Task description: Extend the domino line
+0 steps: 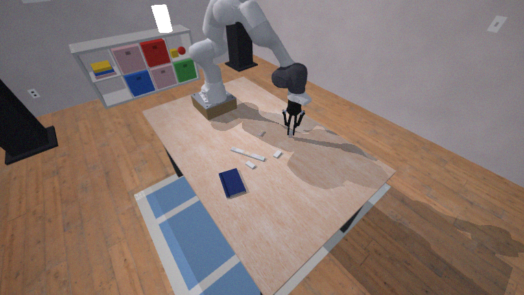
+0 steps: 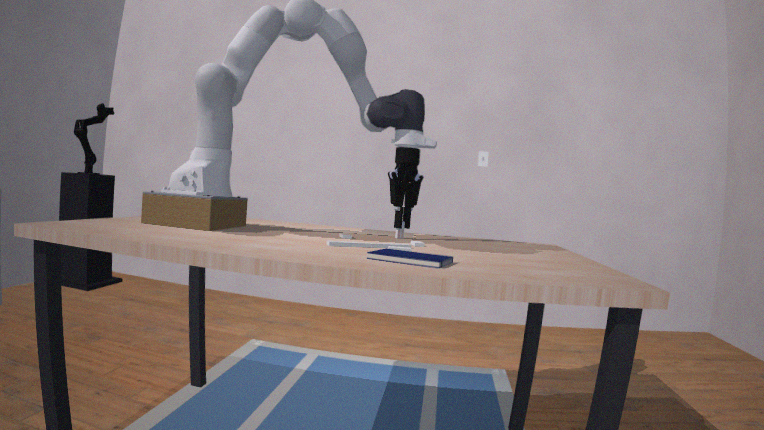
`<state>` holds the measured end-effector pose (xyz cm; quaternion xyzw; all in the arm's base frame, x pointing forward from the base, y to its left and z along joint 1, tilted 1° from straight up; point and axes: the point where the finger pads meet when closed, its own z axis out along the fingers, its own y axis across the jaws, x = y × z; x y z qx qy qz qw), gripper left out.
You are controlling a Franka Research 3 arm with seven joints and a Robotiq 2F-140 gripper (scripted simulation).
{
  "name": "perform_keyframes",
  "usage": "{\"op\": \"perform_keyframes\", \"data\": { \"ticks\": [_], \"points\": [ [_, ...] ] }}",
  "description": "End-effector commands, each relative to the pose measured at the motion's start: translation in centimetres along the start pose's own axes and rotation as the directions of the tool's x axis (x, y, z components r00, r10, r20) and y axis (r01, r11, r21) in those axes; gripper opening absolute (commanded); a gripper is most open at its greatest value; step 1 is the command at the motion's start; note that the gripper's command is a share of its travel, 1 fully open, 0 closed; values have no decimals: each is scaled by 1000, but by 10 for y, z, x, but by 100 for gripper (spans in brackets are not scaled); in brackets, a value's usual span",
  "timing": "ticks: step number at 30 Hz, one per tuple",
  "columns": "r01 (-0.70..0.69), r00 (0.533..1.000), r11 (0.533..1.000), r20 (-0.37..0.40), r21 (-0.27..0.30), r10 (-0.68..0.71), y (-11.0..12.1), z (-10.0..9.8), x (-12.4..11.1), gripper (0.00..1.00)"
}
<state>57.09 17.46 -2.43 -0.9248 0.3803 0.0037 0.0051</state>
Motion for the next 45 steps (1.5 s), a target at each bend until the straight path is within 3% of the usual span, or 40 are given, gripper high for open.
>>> {"op": "perform_keyframes", "data": {
  "ticks": [1,13,22,45],
  "points": [
    [-2,1000,1000,-3,1,2,-1,0,1,22],
    [-2,1000,1000,-3,1,2,-1,0,1,22],
    [-2,1000,1000,-3,1,2,-1,-14,1,22],
    [-2,1000,1000,-11,1,2,-1,-14,0,22]
  ]
}}
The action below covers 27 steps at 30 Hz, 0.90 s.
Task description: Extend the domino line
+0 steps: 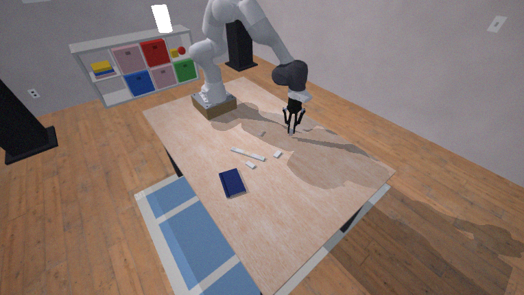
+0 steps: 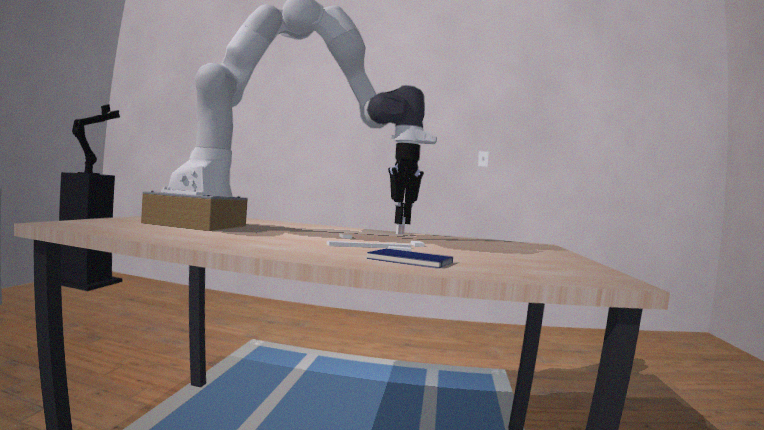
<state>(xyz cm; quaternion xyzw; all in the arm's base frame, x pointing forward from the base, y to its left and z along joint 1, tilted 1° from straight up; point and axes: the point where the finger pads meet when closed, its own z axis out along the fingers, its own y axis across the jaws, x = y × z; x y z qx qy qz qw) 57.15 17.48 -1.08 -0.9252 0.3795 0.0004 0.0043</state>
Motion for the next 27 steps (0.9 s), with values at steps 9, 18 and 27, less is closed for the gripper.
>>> {"op": "perform_keyframes", "data": {
  "ticks": [9,18,27],
  "points": [
    [-3,1000,1000,-18,0,3,0,-1,-1,22],
    [-3,999,1000,-37,0,3,0,-1,-2,22],
    [-3,997,1000,-71,0,3,0,-1,-4,22]
  ]
}}
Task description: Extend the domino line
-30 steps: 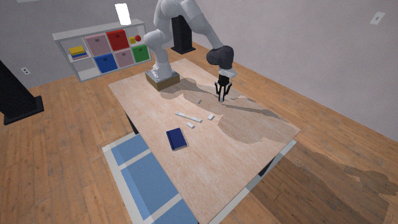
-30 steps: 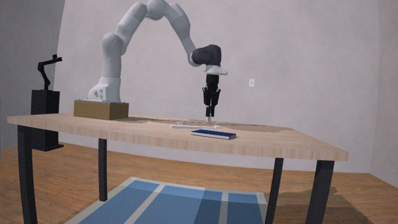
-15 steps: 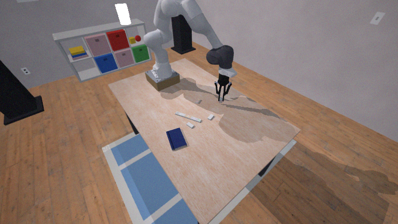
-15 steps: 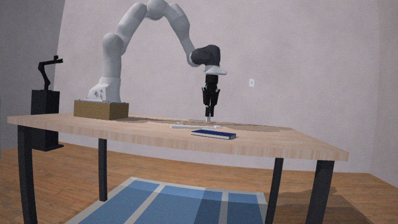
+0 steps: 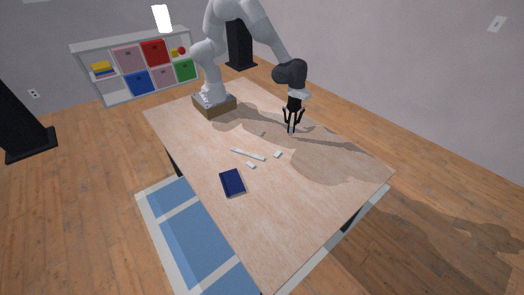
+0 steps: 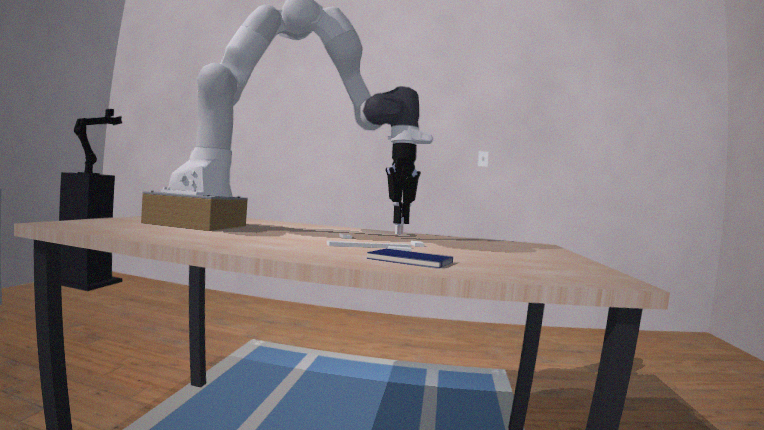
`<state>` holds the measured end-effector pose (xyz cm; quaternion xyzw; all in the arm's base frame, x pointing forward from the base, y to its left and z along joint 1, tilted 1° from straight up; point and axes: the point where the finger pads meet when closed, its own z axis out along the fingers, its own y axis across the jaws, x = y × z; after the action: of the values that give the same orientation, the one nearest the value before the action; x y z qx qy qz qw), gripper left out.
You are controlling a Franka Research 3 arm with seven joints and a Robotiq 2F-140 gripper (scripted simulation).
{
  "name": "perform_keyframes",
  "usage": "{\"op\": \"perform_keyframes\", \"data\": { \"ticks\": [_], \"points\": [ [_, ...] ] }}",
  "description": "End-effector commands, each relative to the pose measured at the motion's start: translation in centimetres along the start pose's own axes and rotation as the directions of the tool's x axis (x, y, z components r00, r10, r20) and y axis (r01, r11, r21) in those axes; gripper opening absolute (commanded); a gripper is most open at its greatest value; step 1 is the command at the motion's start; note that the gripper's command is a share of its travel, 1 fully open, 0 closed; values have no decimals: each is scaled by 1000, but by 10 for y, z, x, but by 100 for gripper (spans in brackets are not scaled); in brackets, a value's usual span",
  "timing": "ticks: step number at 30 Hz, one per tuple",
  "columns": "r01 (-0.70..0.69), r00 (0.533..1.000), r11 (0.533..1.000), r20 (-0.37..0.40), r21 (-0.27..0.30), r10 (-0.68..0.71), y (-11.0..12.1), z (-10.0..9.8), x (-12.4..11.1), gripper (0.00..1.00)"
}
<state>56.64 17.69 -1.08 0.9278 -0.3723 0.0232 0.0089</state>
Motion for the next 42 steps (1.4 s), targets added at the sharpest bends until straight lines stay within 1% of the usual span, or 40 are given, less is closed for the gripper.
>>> {"op": "perform_keyframes", "data": {
  "ticks": [1,8,23,25,40,42],
  "points": [
    [-19,1000,1000,-22,6,19,-2,-1,1,22],
    [-19,999,1000,-46,6,19,-2,-1,-1,22],
    [-19,991,1000,-133,6,20,-2,-2,-7,22],
    [-19,991,1000,-133,6,20,-2,-2,-7,22],
    [-19,970,1000,-241,6,20,-2,-2,-14,22],
    [-19,970,1000,-241,6,20,-2,-2,-14,22]
  ]
}}
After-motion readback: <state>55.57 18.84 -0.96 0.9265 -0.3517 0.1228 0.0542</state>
